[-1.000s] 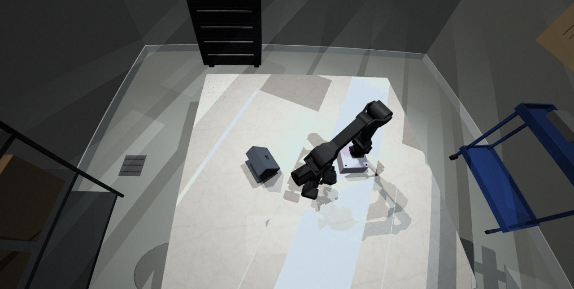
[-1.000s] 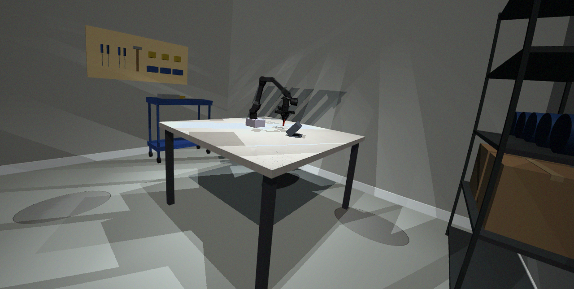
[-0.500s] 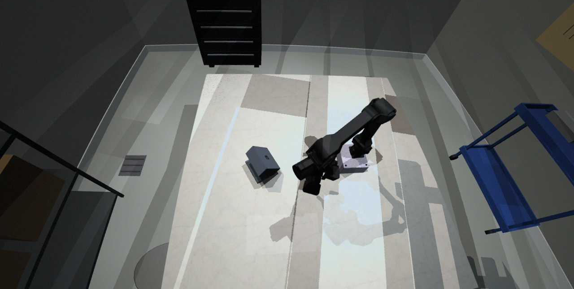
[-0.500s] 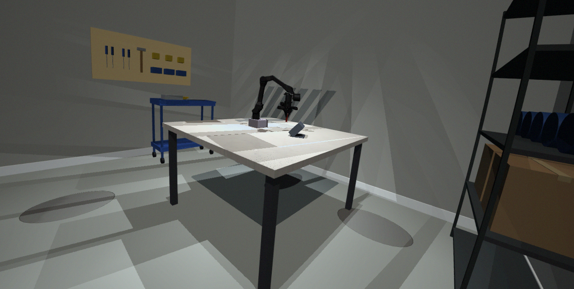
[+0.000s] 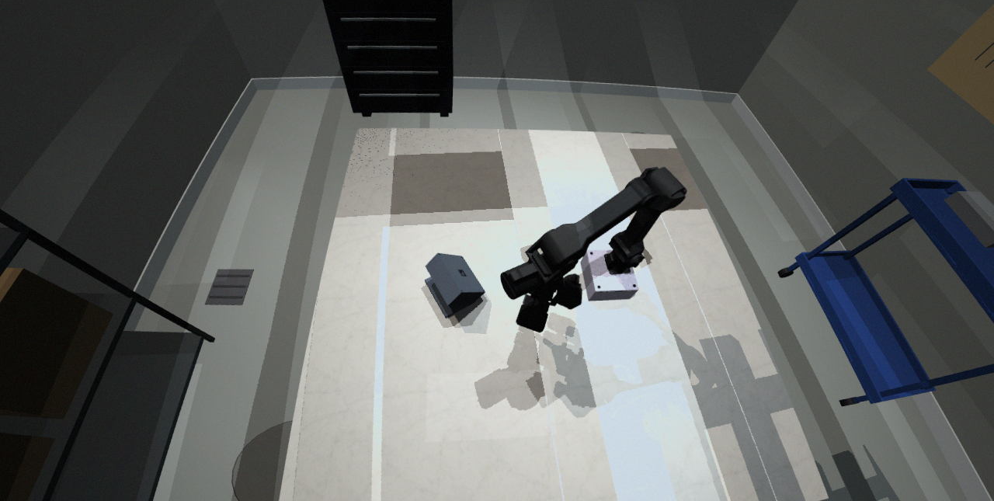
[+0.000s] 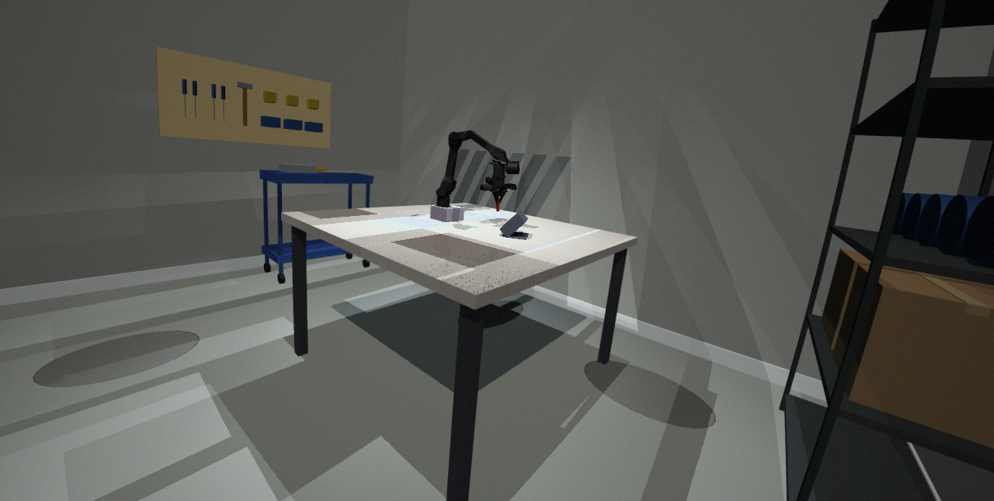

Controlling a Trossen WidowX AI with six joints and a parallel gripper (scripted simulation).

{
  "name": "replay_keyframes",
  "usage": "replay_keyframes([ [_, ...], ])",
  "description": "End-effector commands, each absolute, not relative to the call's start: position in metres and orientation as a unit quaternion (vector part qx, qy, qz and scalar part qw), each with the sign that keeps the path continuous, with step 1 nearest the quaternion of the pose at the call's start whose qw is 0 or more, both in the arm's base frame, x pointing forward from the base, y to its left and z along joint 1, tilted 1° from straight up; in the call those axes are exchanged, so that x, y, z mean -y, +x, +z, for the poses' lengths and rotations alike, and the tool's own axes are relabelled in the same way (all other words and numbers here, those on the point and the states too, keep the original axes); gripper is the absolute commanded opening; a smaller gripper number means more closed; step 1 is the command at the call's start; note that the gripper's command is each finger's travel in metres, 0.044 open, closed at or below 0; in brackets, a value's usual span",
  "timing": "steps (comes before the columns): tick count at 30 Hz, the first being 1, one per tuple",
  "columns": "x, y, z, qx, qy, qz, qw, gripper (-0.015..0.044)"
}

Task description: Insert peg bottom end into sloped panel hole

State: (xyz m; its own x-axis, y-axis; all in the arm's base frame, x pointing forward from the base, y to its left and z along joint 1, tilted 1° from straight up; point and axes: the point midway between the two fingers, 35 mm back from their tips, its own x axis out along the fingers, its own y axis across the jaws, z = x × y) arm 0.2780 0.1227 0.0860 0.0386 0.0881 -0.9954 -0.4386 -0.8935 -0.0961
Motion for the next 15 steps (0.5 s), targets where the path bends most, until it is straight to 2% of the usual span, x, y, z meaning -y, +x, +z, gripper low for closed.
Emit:
replay_keyframes([
  [1, -0.119, 0.280, 0.086, -0.126, -0.693, 0.677, 0.211, 0.0000],
  [15, -0.107, 0.290, 0.085, -0.127, -0.692, 0.662, 0.257, 0.0000],
])
